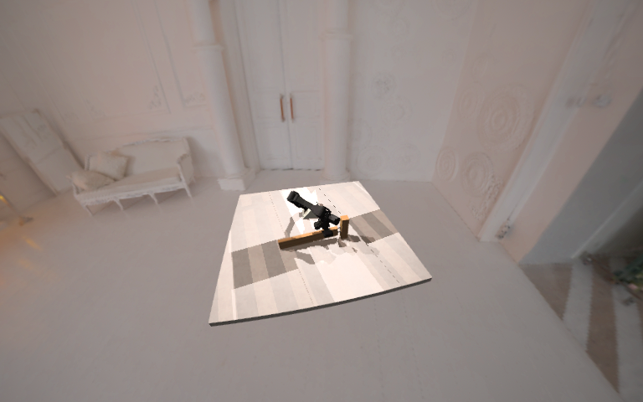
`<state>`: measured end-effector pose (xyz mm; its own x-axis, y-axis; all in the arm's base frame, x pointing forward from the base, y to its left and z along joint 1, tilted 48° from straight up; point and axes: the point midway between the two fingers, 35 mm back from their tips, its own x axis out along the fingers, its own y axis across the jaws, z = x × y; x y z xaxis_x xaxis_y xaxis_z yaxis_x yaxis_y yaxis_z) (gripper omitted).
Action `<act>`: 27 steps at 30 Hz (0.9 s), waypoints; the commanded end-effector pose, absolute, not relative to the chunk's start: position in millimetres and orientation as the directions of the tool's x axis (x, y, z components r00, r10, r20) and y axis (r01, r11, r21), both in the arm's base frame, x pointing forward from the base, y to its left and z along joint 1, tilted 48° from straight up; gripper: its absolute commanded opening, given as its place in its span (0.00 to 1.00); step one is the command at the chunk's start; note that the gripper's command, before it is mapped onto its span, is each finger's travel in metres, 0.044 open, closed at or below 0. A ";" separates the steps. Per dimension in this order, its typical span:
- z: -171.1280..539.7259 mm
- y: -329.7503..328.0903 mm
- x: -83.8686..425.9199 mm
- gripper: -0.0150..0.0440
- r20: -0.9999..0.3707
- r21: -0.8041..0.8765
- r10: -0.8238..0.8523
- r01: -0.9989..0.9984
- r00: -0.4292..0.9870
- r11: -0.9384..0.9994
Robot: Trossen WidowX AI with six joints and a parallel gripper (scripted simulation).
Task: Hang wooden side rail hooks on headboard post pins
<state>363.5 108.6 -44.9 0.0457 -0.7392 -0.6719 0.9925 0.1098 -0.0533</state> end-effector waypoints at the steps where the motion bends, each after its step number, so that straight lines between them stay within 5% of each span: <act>1: -44.3 116.9 363.8 0.25 -0.679 -0.044 -0.731 0.992 0.059 0.121; 27: -44.4 120.1 365.4 0.25 -0.680 -0.044 -0.731 0.992 0.059 0.121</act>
<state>364.6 110.8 -46.3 0.0425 -0.7388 -0.6726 0.9927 0.1070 -0.0548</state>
